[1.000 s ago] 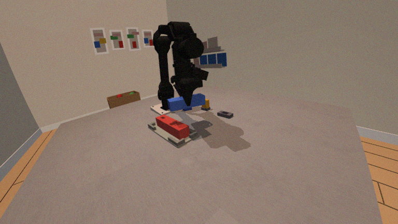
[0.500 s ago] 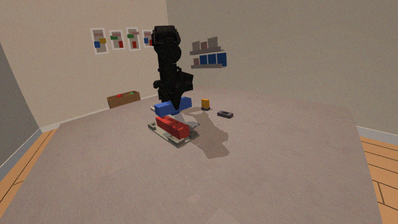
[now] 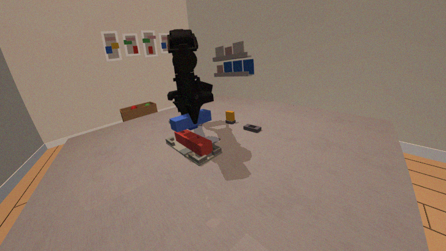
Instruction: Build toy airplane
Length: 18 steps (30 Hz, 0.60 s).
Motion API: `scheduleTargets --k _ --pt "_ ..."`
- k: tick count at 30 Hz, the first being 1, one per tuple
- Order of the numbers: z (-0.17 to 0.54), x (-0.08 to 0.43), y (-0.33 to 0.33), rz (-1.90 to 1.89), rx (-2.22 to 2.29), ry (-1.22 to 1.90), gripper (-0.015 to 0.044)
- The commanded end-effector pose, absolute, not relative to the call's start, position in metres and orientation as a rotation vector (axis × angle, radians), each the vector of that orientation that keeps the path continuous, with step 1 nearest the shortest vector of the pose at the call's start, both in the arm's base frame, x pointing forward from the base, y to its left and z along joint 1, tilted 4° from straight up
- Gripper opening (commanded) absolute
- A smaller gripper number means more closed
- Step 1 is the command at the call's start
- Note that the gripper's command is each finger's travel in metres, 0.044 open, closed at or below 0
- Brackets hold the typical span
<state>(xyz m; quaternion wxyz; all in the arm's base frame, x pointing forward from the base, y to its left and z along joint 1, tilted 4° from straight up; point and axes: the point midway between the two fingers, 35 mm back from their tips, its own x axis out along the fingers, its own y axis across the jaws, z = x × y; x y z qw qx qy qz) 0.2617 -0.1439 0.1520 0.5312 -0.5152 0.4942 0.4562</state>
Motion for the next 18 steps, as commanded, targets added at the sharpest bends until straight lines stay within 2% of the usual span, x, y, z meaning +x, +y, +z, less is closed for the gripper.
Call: scheduleTargets --k 1,18 --pt "0.152 0.262 -0.143 1.091 -1.232 1.171 0.0195" --pt "0.135 0.265 -0.144 1.091 -1.232 1.171 0.0195"
